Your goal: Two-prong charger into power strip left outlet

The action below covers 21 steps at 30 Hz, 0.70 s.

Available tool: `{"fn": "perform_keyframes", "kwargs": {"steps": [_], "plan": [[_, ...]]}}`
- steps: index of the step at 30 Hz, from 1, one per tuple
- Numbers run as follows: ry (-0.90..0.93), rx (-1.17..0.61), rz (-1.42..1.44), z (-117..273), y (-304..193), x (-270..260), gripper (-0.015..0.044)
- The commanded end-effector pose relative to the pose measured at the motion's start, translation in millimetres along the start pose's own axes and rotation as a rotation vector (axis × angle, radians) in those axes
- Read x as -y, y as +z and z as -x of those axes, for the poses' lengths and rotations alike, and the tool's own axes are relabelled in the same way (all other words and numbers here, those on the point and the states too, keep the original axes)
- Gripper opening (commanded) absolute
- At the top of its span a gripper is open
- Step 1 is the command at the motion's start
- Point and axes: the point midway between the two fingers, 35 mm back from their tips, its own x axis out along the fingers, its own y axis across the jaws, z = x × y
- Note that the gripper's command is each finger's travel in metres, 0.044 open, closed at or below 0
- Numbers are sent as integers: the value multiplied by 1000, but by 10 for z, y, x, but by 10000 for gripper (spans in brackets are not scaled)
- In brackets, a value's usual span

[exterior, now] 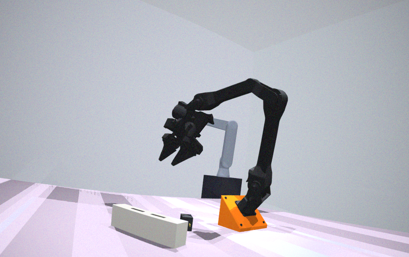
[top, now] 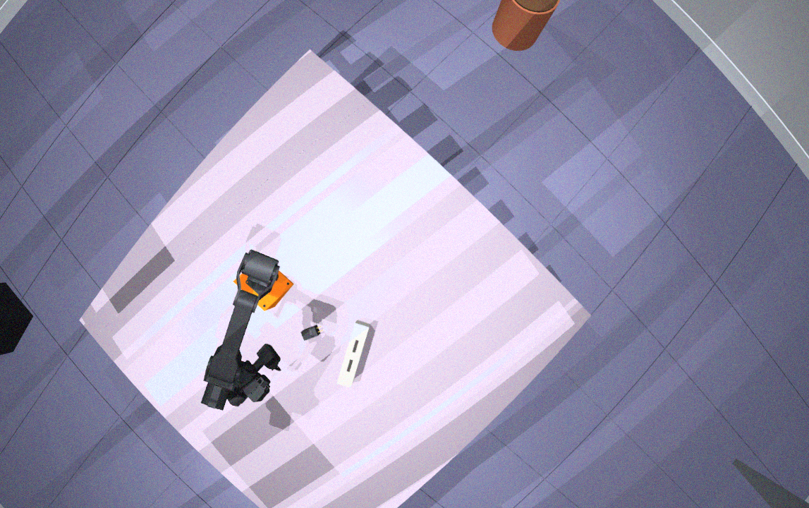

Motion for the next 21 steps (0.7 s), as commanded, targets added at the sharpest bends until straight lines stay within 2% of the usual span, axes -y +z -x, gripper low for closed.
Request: {"fn": "perform_keyframes", "kwargs": {"steps": [1,21], "plan": [[22,-51,89,-101,-3,-143,440],[152,-263,538,-508,-96,-801,440]]}}
